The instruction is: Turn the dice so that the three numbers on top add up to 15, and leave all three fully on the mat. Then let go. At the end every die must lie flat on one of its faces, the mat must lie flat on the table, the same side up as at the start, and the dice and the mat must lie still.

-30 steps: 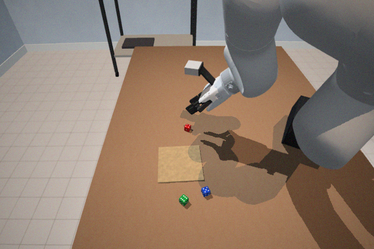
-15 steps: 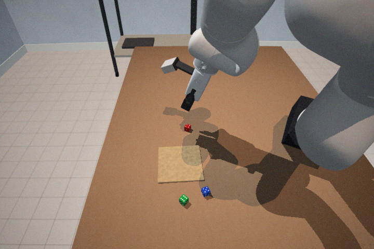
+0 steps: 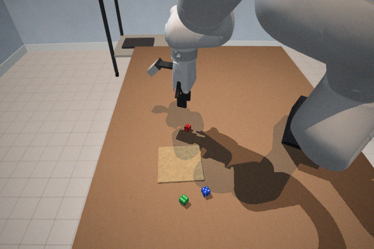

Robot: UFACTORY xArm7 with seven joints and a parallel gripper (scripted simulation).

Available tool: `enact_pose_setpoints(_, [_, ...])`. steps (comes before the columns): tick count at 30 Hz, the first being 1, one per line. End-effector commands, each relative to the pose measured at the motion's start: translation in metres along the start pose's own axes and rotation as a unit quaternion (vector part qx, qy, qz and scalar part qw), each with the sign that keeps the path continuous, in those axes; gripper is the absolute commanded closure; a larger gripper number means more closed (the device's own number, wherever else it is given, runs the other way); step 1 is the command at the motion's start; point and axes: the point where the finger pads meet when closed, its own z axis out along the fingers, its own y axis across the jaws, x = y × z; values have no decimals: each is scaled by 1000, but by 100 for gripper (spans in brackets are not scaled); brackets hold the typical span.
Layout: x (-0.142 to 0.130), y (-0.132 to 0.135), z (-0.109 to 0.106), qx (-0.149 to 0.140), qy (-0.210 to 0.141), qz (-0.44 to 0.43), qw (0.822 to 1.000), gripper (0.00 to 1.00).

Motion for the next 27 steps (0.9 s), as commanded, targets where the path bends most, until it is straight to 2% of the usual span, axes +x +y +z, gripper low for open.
enact_pose_setpoints(1, [1,1,-2,1,-4,1,1000,0])
enact_pose_setpoints(15, [1,1,-1,1,-4,-9,1000,0])
enact_pose_setpoints(18, [1,1,1,1,-4,-44,999,0])
enact_pose_setpoints(22, [-1,1,7,1,-4,-138,990,0])
enact_pose_setpoints(25, [-1,1,7,1,-4,-140,990,0])
enact_pose_setpoints(27, [-3,1,12,1,-4,-205,979,0])
